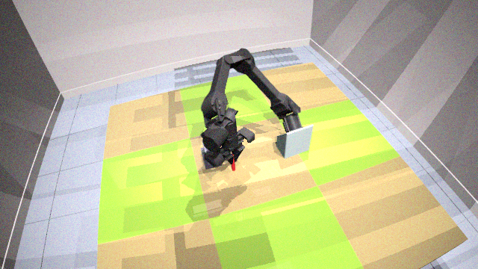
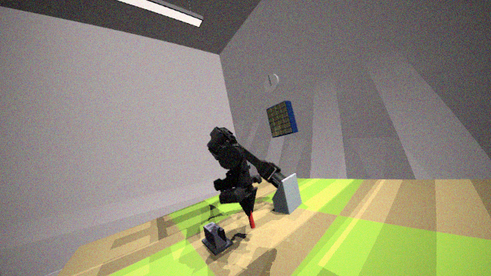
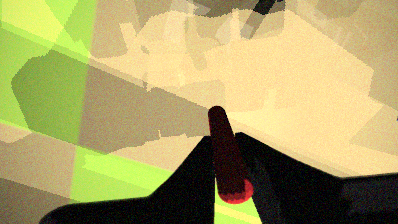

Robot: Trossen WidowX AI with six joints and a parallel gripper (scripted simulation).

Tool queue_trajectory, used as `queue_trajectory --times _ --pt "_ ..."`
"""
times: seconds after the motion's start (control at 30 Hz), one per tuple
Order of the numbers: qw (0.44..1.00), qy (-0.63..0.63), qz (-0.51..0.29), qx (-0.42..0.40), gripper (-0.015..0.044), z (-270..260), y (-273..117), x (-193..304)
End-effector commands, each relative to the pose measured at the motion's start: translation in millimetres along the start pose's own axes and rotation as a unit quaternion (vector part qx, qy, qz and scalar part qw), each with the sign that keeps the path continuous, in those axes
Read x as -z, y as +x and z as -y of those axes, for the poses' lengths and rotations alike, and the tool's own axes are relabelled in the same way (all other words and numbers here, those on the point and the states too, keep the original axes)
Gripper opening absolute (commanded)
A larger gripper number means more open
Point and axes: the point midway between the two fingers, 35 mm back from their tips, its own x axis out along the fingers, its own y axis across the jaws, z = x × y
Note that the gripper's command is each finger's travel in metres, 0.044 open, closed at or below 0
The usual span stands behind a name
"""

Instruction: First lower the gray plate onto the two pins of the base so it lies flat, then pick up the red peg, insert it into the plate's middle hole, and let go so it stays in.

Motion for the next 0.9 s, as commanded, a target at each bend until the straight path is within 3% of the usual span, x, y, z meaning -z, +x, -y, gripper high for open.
queue_trajectory --times 0.0,0.87 --pt "1.0 -0.001 0.001 -0.004 0.0 -2 -3 -12" --pt "1.0 0.004 0.006 -0.004 0.0 -3 -6 -89"
